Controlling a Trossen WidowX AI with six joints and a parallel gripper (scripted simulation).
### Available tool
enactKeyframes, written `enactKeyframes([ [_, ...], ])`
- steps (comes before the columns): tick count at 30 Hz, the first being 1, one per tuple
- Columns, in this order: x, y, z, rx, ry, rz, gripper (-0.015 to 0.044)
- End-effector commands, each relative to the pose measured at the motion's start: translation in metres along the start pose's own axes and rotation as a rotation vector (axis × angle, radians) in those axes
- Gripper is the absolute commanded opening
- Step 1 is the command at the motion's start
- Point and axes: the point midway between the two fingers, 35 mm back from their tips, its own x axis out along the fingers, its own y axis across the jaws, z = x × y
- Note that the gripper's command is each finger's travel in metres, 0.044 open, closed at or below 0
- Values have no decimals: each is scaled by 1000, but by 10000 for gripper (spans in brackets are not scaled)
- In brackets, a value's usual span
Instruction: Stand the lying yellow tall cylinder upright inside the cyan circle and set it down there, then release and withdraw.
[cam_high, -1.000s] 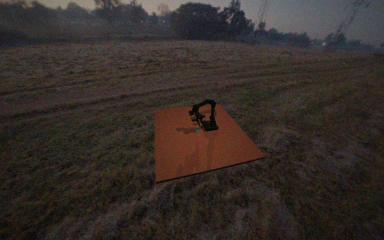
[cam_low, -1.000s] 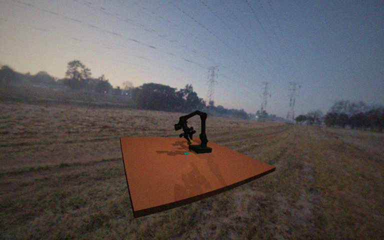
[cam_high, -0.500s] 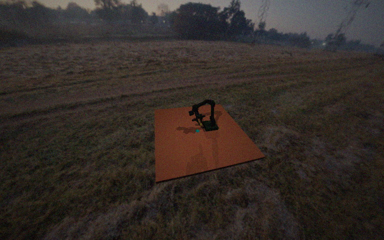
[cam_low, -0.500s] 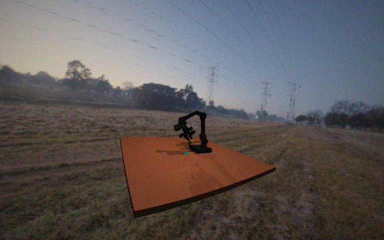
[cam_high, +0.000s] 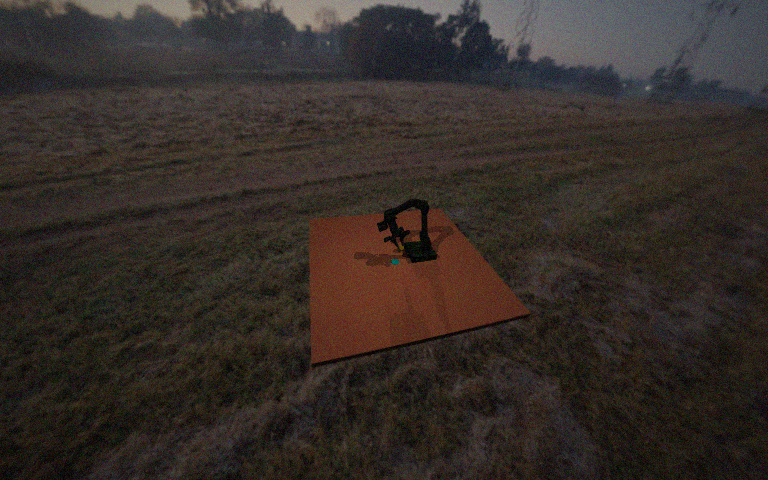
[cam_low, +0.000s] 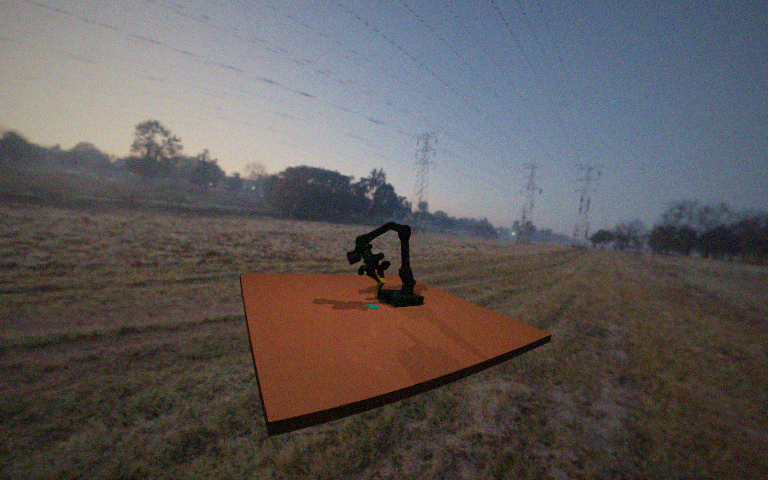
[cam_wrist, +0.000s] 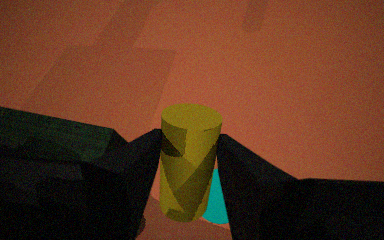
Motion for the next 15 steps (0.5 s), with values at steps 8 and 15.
enactKeyframes([
  [8,-2,0,0,-6,-80,-28,105],
  [15,-5,-2,0,-12,-128,-53,105],
])
